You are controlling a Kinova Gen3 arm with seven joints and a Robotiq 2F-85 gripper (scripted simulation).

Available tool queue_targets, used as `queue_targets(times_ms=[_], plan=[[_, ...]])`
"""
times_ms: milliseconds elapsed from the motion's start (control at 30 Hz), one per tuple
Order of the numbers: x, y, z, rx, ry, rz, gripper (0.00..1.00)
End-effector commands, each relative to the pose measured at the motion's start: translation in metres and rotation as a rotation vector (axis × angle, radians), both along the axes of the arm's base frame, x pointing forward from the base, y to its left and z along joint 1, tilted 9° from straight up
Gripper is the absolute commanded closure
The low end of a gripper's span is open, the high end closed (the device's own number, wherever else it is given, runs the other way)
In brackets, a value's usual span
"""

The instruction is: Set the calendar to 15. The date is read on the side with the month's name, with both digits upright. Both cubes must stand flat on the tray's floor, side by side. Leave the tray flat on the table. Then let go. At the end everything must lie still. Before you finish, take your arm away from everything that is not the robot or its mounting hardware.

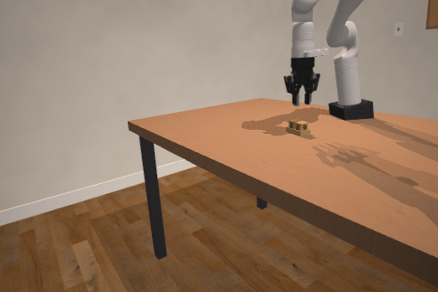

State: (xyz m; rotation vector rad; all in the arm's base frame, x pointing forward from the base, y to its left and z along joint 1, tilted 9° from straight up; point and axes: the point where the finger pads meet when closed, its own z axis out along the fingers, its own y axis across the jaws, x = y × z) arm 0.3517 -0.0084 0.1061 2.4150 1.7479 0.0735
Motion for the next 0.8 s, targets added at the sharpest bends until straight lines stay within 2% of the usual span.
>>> queue_targets(times_ms=[0,767], plan=[[0.000,-0.001,-0.002,0.000,0.001,-0.003,0.52],[0.003,-0.003,-0.028,0.000,0.002,-0.003,0.52]])
